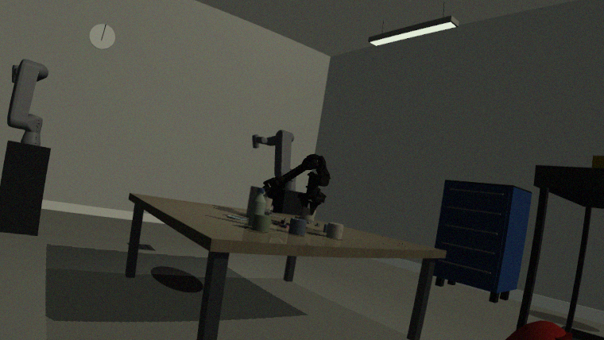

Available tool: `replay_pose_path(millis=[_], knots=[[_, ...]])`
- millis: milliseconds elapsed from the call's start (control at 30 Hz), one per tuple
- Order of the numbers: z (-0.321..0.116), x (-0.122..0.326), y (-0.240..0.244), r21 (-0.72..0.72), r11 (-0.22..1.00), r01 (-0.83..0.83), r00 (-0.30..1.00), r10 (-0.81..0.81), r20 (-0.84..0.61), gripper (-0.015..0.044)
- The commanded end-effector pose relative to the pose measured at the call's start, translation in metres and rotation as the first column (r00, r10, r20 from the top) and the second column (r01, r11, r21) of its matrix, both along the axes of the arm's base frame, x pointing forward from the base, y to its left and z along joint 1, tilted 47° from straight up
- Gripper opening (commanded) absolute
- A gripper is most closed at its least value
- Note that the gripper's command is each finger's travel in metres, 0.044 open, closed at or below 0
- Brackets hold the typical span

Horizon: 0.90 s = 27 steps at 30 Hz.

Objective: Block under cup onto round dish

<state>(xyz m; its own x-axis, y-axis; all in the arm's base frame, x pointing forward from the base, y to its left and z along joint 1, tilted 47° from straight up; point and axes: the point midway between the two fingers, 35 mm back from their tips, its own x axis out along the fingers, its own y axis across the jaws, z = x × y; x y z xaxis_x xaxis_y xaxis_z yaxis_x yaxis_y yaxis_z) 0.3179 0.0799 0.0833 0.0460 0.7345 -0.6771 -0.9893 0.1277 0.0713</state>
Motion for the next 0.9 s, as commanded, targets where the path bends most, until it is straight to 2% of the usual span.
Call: replay_pose_path(millis=[0, 867], knots=[[0.004, 0.003, -0.006, -0.006, 1.000, 0.005, 1.000, -0.005, 0.008, 0.0000], [0.024, 0.005, -0.031, -0.013, 1.000, 0.006, 1.000, -0.005, 0.007, 0.0000]])
